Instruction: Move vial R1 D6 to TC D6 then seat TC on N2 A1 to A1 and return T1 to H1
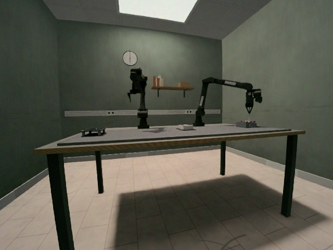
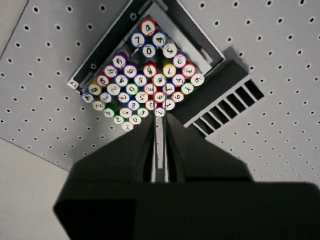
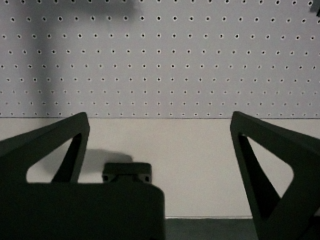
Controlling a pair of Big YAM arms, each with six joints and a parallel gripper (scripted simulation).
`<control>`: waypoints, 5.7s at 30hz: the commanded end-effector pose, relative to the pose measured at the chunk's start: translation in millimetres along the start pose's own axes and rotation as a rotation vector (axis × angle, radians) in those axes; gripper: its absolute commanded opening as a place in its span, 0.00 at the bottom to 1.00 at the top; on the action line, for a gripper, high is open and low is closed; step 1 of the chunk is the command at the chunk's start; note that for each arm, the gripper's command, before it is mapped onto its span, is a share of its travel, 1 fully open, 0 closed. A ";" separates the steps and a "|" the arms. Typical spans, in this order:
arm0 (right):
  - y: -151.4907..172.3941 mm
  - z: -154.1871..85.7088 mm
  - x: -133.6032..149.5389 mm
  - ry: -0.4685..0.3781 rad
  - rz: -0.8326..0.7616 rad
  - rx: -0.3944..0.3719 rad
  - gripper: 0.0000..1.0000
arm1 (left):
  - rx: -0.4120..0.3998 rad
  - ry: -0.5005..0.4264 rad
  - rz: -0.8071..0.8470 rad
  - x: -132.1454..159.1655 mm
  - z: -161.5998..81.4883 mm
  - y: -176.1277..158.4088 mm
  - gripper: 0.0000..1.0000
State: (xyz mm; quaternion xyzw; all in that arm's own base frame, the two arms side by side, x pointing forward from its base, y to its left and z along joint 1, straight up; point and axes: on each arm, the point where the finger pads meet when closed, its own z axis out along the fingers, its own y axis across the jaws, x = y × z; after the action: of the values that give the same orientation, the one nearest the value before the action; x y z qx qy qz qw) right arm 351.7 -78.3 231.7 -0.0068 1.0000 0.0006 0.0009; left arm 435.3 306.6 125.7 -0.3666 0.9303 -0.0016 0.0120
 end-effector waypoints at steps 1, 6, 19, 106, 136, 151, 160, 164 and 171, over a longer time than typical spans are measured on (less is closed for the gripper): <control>-2.0 -12.4 -7.0 -0.033 0.009 0.009 1.00 | -0.002 -0.003 -0.006 -7.9 -1.5 -5.8 0.09; -2.0 -12.4 -7.0 -0.033 0.009 0.009 1.00 | -0.002 -0.003 -0.006 -7.9 -1.5 -5.8 0.09; -2.0 -12.4 -7.0 -0.033 0.009 0.009 1.00 | 0.007 -0.060 -0.005 -20.3 -28.0 -8.0 0.09; -2.0 -12.4 -7.0 -0.033 0.009 0.009 1.00 | -0.002 -0.036 -0.013 1.6 -70.6 -8.7 0.09; -2.0 -12.4 -7.0 -0.033 0.009 0.009 1.00 | -0.001 -0.047 -0.013 35.1 -70.7 -36.3 0.09; -2.0 -12.4 -7.0 -0.033 0.009 0.009 1.00 | 0.000 -0.049 -0.013 51.8 -70.5 -50.0 0.09; -2.0 -12.4 -7.0 -0.033 0.009 0.009 1.00 | 0.000 -0.048 -0.013 62.5 -70.2 -58.3 0.09; -2.0 -12.4 -7.0 -0.033 0.009 0.009 1.00 | 0.001 -0.048 -0.013 66.3 -70.1 -61.5 0.09; -2.0 -12.4 -7.0 -0.033 0.009 0.009 1.00 | 0.001 -0.047 -0.013 75.8 -69.9 -68.7 0.09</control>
State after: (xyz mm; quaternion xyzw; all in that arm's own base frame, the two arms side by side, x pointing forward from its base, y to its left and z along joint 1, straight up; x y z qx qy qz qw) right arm 351.7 -78.3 231.7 -0.0068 1.0000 0.0006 0.0009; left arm 421.3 211.3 181.6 -0.3679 0.9297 0.0034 0.0130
